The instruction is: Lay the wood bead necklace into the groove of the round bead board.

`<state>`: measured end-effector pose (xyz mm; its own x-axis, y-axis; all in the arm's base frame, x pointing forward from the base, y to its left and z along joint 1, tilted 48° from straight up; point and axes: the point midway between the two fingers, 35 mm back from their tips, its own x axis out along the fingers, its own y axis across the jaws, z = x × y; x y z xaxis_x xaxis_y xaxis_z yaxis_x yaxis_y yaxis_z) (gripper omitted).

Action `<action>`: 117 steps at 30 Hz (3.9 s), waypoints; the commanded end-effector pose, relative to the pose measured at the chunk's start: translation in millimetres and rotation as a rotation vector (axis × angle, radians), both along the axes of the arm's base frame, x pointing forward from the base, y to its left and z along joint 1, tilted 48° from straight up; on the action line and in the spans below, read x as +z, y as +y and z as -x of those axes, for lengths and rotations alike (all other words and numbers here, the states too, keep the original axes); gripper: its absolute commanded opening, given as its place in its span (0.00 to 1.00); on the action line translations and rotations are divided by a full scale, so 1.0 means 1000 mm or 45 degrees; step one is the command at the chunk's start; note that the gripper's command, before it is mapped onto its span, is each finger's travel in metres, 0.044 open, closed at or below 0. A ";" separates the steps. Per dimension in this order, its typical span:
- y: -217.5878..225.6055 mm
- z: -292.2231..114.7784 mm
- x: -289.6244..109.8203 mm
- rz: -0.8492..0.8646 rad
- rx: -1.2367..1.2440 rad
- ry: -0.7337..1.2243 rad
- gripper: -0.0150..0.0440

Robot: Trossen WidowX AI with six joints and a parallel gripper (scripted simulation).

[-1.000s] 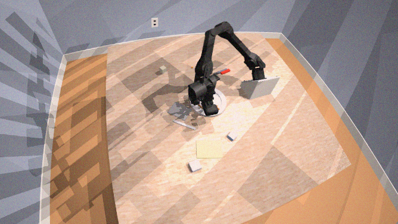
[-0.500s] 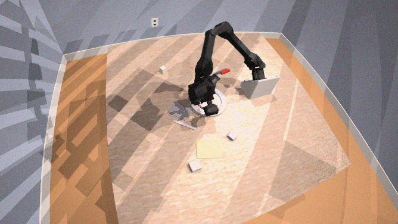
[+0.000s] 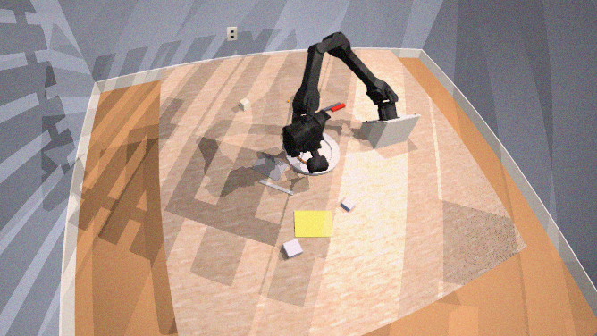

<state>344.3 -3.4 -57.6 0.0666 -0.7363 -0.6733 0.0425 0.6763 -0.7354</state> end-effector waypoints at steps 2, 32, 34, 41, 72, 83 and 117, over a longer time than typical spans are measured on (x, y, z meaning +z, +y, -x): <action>0.001 0.000 0.001 -0.004 -0.004 -0.005 1.00; 0.014 0.010 0.013 0.006 0.175 0.175 0.46; 0.011 0.010 0.011 0.007 0.175 0.177 0.46; 0.003 0.010 0.003 0.010 0.174 0.183 0.46; -0.005 0.009 -0.003 0.007 0.171 0.179 0.25; -0.005 0.009 -0.003 0.007 0.171 0.179 0.25; 0.000 0.012 0.001 0.013 0.174 0.190 0.25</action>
